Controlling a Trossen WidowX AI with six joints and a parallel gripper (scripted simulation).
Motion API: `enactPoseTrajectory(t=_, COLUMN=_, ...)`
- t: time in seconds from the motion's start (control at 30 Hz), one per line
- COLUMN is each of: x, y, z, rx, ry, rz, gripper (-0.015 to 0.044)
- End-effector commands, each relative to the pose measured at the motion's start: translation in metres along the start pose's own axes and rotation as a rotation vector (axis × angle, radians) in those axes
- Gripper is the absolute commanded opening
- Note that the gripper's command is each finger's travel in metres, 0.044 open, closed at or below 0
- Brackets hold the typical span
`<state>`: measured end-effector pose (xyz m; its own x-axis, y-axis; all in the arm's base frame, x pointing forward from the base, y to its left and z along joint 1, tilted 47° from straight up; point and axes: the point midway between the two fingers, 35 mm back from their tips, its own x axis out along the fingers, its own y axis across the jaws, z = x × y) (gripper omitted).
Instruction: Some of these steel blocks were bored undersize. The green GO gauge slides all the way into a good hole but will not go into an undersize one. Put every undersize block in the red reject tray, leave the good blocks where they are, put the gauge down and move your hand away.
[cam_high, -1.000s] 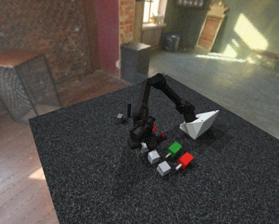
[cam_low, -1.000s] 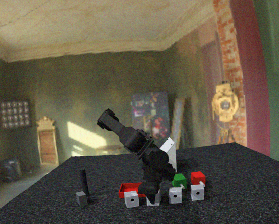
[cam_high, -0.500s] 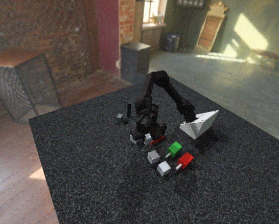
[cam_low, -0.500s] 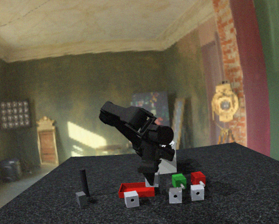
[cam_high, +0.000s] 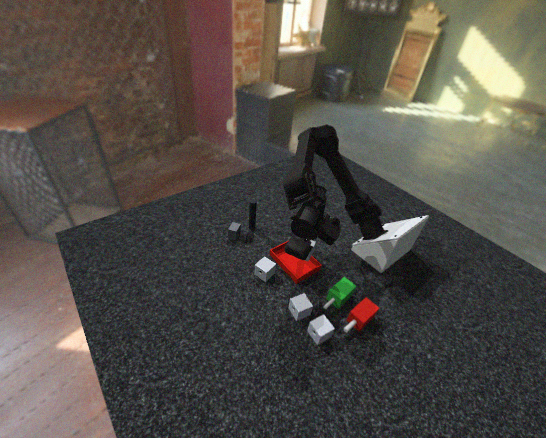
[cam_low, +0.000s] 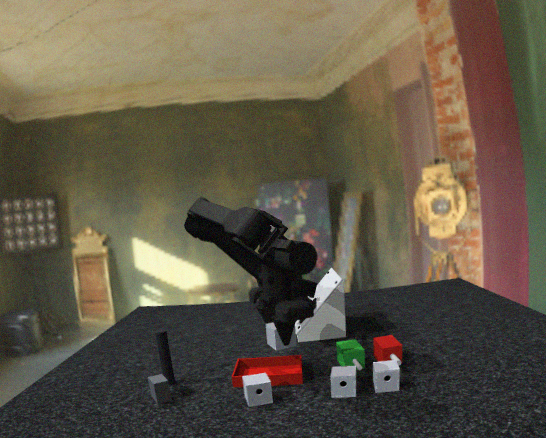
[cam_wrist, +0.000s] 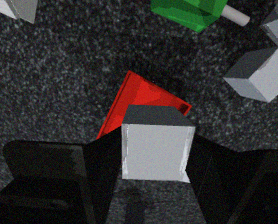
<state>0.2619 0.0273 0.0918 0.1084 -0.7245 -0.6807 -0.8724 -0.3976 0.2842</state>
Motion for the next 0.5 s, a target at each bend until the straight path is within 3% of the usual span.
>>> enactPoseTrajectory(t=0.0, x=-0.005, y=0.002, z=0.002, rx=-0.037, ry=0.001, rz=-0.031, gripper=0.0)
enactPoseTrajectory(t=0.47, x=0.017, y=0.0, z=0.002, rx=-0.037, ry=0.0, rz=-0.032, gripper=0.0)
